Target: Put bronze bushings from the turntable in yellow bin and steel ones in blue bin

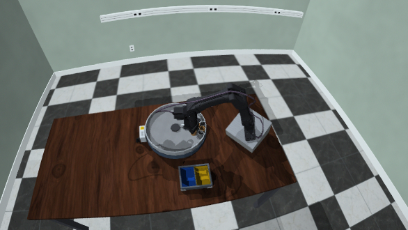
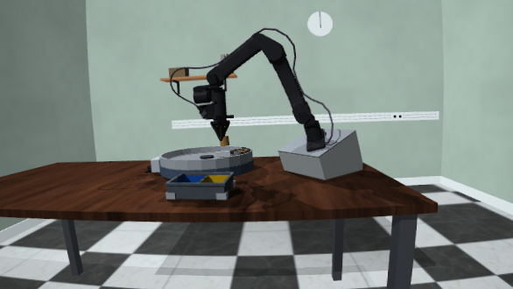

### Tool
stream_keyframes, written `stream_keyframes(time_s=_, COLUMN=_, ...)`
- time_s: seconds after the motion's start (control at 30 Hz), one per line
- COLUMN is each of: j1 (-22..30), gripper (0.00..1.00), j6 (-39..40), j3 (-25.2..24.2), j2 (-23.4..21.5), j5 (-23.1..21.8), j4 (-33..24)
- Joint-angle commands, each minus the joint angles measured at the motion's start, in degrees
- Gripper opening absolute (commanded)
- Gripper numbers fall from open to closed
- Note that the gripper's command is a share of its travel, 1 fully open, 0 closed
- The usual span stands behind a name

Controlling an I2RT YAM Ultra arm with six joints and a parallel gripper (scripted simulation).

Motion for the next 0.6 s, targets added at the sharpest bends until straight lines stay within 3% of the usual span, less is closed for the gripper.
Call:
stream_keyframes(time_s=0.0, j1=4.04, gripper=0.00, j6=4.15, j3=1.13, j2=-3.23, j5=1.68, j4=0.66)
stream_keyframes(time_s=0.23, j1=15.48, gripper=0.00, j6=11.28, j3=2.93, j2=-4.30, j5=4.71, j4=-0.67)
stream_keyframes(time_s=0.3, j1=19.01, gripper=0.00, j6=13.39, j3=4.26, j2=-1.84, j5=5.93, j4=-0.90)
stream_keyframes(time_s=0.4, j1=20.69, gripper=0.00, j6=14.40, j3=4.94, j2=-1.61, j5=6.44, j4=-1.06)
stream_keyframes(time_s=0.57, j1=28.73, gripper=0.00, j6=19.11, j3=9.69, j2=0.71, j5=9.06, j4=-2.43)
